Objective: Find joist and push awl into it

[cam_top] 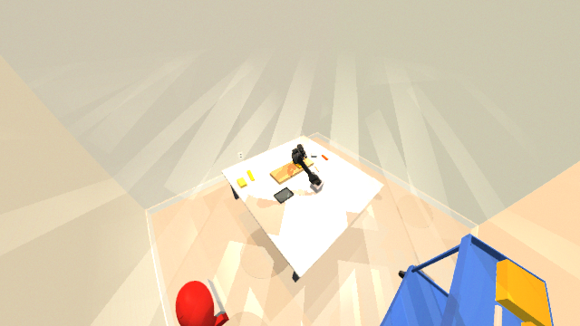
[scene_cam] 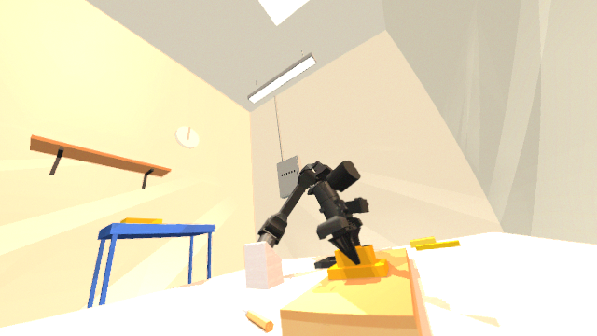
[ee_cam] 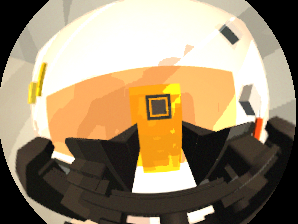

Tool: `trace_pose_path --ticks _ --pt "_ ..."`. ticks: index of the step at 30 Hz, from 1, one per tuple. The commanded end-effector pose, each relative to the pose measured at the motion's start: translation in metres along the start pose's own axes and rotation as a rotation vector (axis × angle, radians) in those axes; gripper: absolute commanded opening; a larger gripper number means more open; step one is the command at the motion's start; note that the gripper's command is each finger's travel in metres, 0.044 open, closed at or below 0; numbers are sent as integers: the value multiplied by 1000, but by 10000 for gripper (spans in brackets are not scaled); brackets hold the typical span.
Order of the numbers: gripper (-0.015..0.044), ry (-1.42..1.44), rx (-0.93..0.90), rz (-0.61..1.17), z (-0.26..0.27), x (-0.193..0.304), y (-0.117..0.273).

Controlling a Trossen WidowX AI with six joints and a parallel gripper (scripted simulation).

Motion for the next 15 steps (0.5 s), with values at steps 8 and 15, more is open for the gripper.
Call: trace_pose_path --ticks 8,15 --pt "0 0 -7 1 24 -1 -1" --pt "0 0 -8 1 37 -2 -1"
Point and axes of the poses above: the point midway between the two fingers, 35 mm back from their tips, its own y axis back along the fingers, its own z axis across the jaws, x = y × z, the point moved 5 cm from there along y, back along the fingers, and after that the axes turned 3 degrees about y, right-handed, at the moved point
